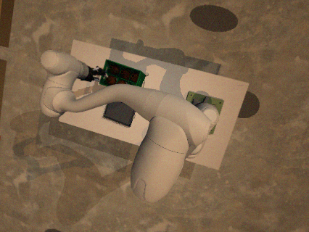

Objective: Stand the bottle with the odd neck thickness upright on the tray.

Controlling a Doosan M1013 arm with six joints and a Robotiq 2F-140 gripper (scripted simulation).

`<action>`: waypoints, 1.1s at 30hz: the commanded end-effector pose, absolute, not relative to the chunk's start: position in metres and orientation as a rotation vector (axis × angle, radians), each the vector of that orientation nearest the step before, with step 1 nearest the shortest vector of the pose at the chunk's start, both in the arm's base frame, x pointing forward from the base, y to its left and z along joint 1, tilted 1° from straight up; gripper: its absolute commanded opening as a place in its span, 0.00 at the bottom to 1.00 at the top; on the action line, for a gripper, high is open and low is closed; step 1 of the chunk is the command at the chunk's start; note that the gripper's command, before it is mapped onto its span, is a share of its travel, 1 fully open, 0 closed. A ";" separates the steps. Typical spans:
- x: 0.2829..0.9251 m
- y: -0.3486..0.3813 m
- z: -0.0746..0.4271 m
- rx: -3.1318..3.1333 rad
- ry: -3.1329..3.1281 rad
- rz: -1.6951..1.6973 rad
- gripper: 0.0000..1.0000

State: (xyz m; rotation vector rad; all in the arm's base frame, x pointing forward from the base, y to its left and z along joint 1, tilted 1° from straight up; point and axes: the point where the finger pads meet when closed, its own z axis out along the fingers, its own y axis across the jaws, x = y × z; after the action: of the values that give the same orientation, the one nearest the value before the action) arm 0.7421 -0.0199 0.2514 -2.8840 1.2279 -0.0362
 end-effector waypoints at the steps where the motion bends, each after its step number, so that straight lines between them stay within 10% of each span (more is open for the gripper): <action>1: 0.742 -0.020 0.252 -2.884 1.228 -0.036 0.38; 33: 0.742 -0.020 0.244 -2.884 1.228 -0.036 0.38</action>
State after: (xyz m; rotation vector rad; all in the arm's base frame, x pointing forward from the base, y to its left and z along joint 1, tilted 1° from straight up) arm 0.7422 -0.0199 0.2463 -2.8840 1.2279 -0.0362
